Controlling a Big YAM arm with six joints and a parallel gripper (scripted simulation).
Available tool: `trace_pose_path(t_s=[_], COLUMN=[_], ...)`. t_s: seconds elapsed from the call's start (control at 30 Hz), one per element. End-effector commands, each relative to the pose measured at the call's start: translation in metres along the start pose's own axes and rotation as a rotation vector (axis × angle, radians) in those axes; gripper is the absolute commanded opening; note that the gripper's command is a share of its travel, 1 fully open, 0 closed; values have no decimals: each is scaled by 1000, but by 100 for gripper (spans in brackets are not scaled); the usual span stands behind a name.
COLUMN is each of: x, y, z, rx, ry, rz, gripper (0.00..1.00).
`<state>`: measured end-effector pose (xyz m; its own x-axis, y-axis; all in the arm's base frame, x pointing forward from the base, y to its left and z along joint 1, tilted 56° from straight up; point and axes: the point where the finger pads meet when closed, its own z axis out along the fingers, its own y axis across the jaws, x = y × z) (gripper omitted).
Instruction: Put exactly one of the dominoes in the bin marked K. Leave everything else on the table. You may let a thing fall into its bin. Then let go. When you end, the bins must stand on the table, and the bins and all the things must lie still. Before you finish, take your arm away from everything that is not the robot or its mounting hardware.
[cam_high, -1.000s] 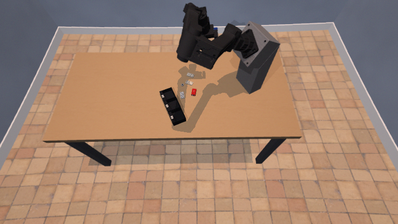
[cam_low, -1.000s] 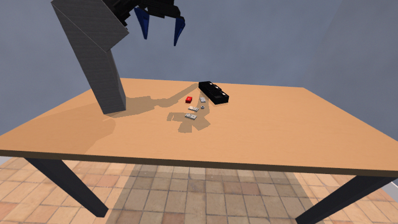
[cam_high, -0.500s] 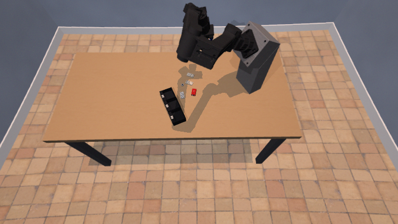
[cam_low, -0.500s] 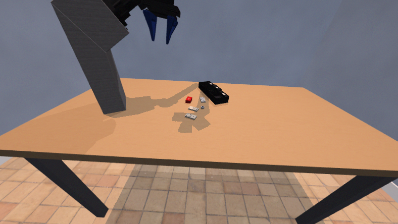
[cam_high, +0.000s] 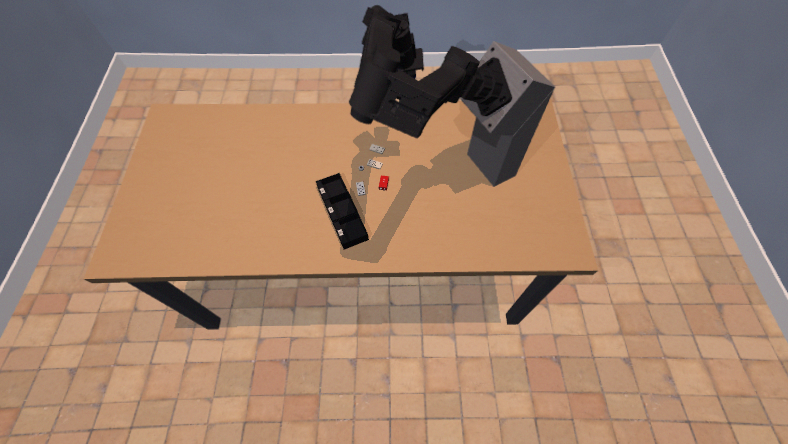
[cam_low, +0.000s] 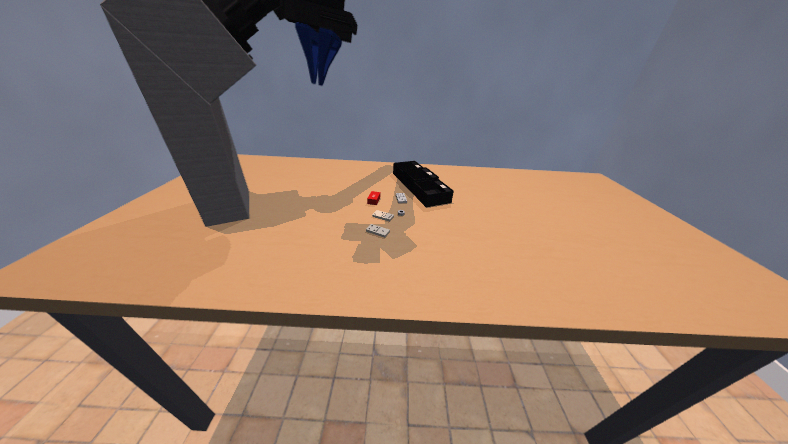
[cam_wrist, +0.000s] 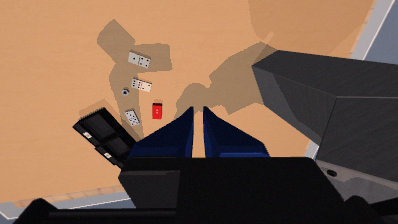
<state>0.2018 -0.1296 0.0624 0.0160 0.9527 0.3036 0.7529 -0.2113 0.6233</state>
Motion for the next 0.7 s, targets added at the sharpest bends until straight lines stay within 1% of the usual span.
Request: trace_pose_path(t_s=[0.0, 0.47, 0.5, 0.67], x=[0, 0, 1, 7], y=[0, 0, 1, 6], z=[0, 0, 10, 52], rx=[0, 0, 5, 6], ry=[0, 0, 0, 1], rz=[0, 0, 4, 6], gripper=[9, 9, 9, 9])
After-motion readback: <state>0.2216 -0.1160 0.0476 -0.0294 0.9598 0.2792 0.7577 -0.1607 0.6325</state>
